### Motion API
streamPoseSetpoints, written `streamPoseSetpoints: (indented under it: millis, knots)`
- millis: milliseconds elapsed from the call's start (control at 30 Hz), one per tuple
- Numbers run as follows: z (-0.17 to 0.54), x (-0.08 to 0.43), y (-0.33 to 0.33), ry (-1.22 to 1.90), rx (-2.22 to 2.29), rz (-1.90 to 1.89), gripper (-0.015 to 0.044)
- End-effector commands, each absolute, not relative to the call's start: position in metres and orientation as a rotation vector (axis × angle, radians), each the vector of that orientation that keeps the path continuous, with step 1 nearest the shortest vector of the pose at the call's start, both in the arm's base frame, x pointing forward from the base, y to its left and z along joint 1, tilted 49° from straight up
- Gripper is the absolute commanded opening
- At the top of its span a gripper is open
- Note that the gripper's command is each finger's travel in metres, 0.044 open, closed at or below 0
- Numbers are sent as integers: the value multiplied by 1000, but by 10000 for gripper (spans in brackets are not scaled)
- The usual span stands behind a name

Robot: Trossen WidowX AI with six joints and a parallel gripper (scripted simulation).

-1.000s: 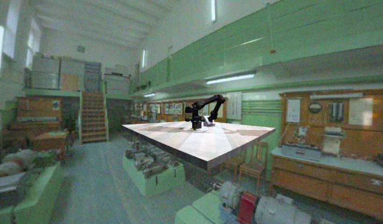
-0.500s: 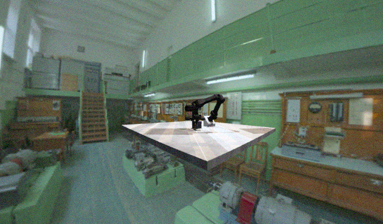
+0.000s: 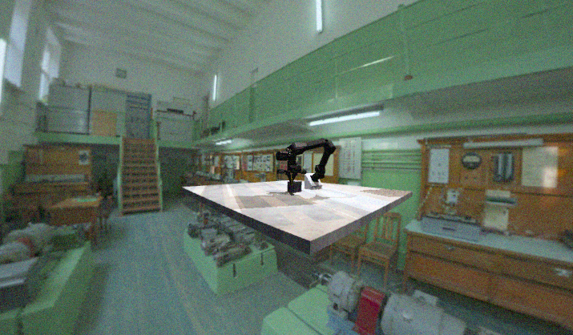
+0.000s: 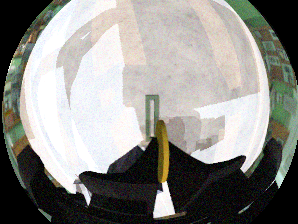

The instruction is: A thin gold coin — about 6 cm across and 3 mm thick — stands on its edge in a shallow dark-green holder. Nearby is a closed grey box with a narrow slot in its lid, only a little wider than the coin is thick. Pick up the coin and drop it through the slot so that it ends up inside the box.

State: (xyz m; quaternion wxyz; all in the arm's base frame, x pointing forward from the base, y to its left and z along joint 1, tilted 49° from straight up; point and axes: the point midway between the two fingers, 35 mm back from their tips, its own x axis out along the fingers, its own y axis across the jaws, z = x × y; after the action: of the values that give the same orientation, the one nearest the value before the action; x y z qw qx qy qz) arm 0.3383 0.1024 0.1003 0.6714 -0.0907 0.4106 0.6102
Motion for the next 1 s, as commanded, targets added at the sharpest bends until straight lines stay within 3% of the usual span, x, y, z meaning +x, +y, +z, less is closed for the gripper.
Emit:
streamPoseSetpoints:
  millis: [0,500,967]
  knots:
    - [108,340,94,923,-213,1372,0]
    - [129,340,72,924,-204,1374,0]
    - [126,344,69,1212,146,1125,0]
